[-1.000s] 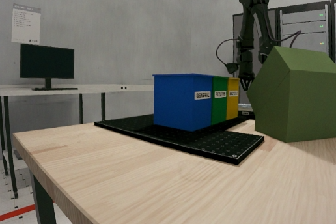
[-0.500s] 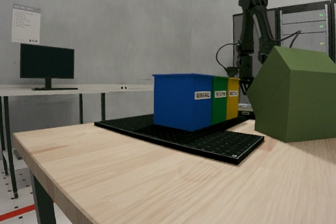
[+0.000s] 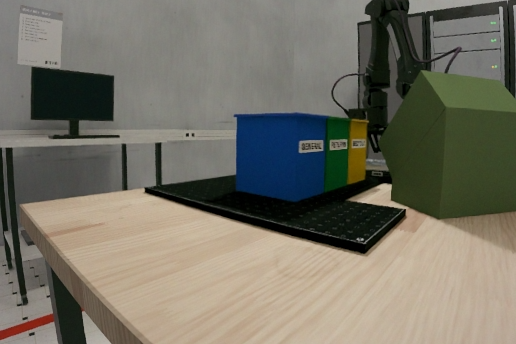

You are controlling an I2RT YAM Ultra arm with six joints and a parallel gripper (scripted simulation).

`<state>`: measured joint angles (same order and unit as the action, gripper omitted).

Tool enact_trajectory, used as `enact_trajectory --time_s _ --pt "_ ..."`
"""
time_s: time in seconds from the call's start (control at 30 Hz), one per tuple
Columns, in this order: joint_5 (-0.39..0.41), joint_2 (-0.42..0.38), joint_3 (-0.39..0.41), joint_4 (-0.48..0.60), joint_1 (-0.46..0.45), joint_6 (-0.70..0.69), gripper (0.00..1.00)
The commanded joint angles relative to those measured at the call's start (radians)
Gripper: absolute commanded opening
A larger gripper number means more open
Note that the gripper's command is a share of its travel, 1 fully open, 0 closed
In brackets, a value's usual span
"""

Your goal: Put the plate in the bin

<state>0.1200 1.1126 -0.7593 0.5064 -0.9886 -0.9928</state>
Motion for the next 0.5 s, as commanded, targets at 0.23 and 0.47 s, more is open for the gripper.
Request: enact_trajectory --time_s 0.23,0.47 --pt "-0.009 0.066 0.029 -0.103 0.017 0.014 1.0" --pt "-0.013 0.096 0.036 -0.141 0.022 0.017 1.0"
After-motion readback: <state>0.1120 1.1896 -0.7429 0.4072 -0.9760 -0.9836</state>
